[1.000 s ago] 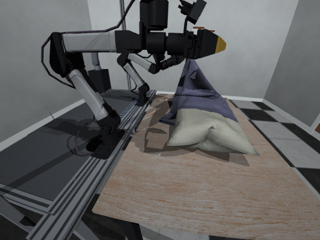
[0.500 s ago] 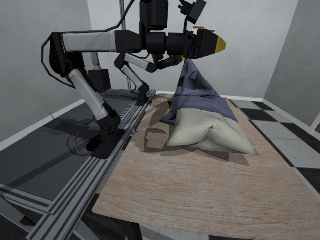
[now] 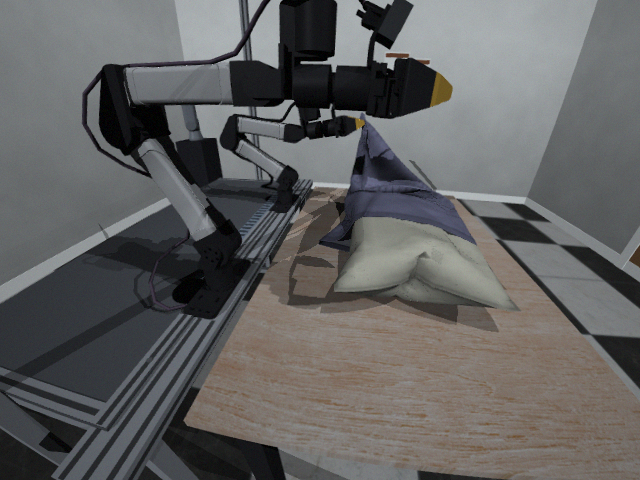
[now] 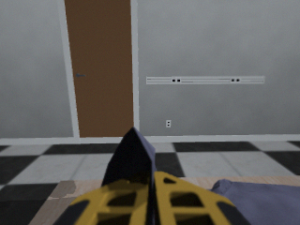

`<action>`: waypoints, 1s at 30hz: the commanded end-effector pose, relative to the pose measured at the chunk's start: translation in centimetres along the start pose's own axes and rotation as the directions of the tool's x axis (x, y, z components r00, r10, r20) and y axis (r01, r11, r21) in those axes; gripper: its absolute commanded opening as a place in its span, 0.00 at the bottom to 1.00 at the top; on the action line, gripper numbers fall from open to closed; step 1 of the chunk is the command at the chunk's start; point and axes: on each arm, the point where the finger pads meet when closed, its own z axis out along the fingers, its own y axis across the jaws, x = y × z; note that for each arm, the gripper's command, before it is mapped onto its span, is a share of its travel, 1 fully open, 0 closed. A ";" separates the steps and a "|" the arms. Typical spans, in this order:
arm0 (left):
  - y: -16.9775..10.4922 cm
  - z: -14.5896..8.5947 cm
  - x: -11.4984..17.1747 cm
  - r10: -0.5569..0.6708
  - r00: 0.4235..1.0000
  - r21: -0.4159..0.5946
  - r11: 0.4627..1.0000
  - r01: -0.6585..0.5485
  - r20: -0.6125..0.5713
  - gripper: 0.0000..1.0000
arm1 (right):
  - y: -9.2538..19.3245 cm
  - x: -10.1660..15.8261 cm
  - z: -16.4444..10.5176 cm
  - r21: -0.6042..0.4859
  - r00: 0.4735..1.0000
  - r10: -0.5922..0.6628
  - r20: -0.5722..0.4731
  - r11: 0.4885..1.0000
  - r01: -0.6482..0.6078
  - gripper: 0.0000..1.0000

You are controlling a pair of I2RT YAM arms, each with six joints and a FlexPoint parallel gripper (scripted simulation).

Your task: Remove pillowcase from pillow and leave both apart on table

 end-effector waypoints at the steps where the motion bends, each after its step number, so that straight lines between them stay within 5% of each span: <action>1: 0.5 -1.3 2.5 0.009 0.994 -0.013 1.000 -0.011 -0.110 0.00 | -0.2 -1.0 0.0 0.009 1.000 -0.012 0.020 1.000 0.012 1.00; 15: 1.4 -4.5 5.0 0.000 0.974 -0.050 0.999 -0.012 -0.226 0.00 | -0.2 -1.0 0.0 0.009 1.000 -0.012 0.020 1.000 0.012 1.00; 30: 1.7 -5.0 3.1 0.010 0.981 -0.064 0.998 -0.023 -0.194 0.00 | -0.2 -1.0 0.0 0.009 1.000 -0.012 0.020 1.000 0.012 1.00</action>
